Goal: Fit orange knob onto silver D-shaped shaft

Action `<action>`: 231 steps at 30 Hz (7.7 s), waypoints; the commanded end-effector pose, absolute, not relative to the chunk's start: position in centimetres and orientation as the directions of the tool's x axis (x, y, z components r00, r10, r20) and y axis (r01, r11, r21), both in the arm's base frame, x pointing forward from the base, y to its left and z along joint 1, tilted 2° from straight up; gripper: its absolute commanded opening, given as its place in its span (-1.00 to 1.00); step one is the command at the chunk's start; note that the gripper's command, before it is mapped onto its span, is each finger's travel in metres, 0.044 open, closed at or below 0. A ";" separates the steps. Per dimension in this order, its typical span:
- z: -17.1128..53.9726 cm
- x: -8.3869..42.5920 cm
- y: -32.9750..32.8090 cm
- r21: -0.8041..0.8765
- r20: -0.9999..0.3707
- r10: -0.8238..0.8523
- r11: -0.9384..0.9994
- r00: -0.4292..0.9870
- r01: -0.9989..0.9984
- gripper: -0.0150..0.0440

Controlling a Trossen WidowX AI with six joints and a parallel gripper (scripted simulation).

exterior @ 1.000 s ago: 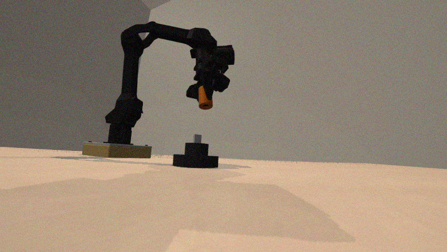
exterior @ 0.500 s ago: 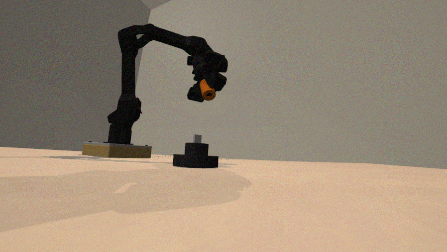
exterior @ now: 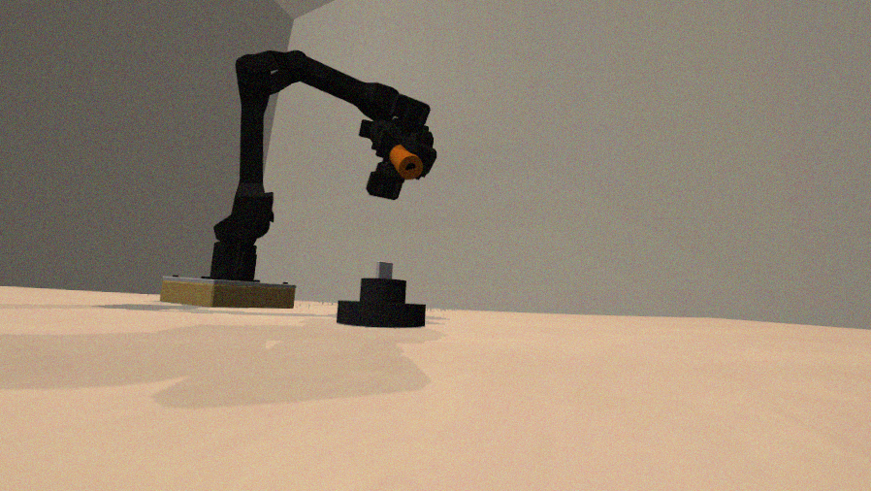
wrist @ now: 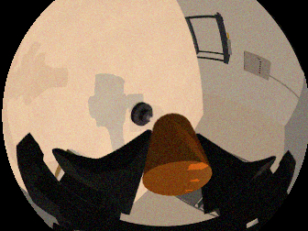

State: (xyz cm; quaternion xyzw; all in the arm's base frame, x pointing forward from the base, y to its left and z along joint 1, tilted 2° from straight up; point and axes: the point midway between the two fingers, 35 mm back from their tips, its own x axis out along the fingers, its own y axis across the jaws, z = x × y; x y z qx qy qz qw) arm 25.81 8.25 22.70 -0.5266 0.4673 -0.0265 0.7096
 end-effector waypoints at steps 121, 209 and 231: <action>1.5 30.3 6.5 -0.046 -0.999 -0.023 0.698 0.042 -0.715 0.32; 1.3 30.2 6.4 -0.042 -0.999 -0.020 0.695 0.039 -0.718 0.06; 5.2 30.9 6.6 -0.044 -0.999 -0.021 0.697 0.041 -0.716 -0.49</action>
